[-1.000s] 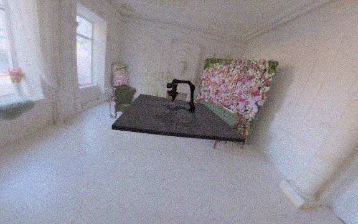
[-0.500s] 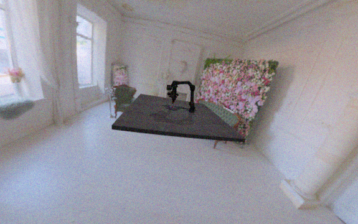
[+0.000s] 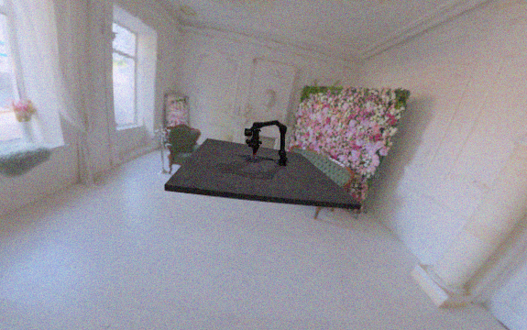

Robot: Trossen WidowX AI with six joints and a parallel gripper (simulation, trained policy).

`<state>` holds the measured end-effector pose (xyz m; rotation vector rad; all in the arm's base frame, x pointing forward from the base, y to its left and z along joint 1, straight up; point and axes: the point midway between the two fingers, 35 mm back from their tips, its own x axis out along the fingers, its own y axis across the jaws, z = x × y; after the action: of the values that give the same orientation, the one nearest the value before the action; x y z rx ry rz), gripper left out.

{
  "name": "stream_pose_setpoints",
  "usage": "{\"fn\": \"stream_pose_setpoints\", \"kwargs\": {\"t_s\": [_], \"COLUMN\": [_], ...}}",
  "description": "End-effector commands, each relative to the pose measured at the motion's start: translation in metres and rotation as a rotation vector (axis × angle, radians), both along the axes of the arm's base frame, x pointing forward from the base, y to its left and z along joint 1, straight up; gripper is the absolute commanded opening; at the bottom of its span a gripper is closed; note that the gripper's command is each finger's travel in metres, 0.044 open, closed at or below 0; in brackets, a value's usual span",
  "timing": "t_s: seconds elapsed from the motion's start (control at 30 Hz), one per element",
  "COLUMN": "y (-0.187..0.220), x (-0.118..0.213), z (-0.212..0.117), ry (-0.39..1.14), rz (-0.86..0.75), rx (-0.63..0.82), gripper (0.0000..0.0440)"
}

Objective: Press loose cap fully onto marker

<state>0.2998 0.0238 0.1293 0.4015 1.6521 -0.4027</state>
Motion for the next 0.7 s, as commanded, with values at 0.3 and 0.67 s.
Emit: {"fn": "stream_pose_setpoints", "kwargs": {"t_s": [0.3,0.67], "y": [-0.001,-0.001], "x": [-0.012,-0.016], "z": [-0.029,-0.030], "ry": [0.063,0.077], "rz": [0.025,0.025], "rx": [0.007,0.011], "gripper": [0.0072,0.0134]}}
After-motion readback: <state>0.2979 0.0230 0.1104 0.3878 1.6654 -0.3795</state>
